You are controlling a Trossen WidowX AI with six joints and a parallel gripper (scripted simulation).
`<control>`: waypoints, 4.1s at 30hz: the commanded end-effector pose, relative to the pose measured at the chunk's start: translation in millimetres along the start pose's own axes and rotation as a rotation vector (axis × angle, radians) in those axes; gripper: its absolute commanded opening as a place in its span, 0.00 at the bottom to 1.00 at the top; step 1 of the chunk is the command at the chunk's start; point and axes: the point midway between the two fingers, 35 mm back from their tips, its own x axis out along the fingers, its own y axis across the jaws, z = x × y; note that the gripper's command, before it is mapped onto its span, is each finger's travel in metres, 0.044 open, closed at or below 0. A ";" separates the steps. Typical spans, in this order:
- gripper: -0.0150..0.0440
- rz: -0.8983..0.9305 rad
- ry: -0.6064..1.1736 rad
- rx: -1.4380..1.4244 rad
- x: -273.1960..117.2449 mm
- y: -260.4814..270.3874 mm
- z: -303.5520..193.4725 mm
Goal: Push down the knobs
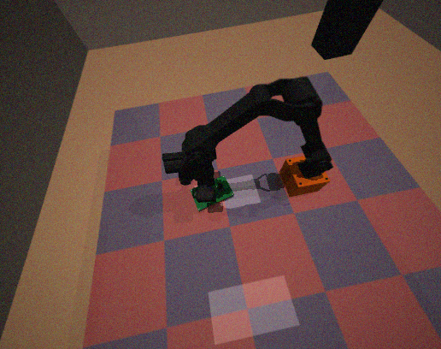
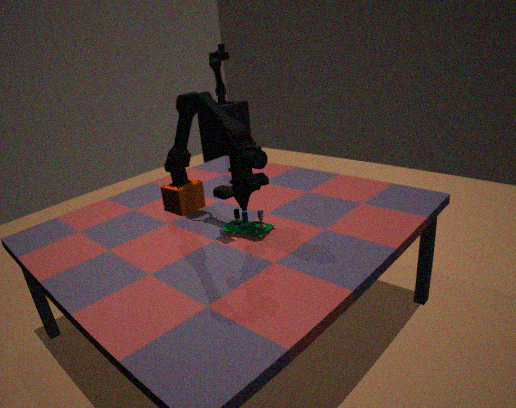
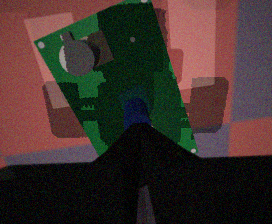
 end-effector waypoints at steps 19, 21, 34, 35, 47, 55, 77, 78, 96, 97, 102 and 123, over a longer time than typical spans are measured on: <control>0.25 0.004 0.009 0.006 5.1 0.5 -1.4; 0.25 0.004 0.009 0.006 5.6 0.5 -1.4; 0.25 0.004 0.009 0.006 9.1 0.5 -1.5; 0.25 0.004 0.009 0.006 9.4 0.5 -1.5; 0.25 0.004 0.009 0.006 7.8 0.5 -1.5; 0.25 0.004 0.009 0.006 7.8 0.5 -1.5; 0.25 0.004 0.009 0.006 14.3 0.6 -1.6; 0.25 0.004 0.009 0.006 14.5 0.6 -1.6; 0.25 0.004 0.009 0.006 17.8 0.6 -1.6; 0.25 0.004 0.009 0.006 17.8 0.6 -1.6; 0.25 0.004 0.009 0.006 18.1 0.6 -1.6; 0.25 0.004 0.009 0.006 24.6 0.6 -1.7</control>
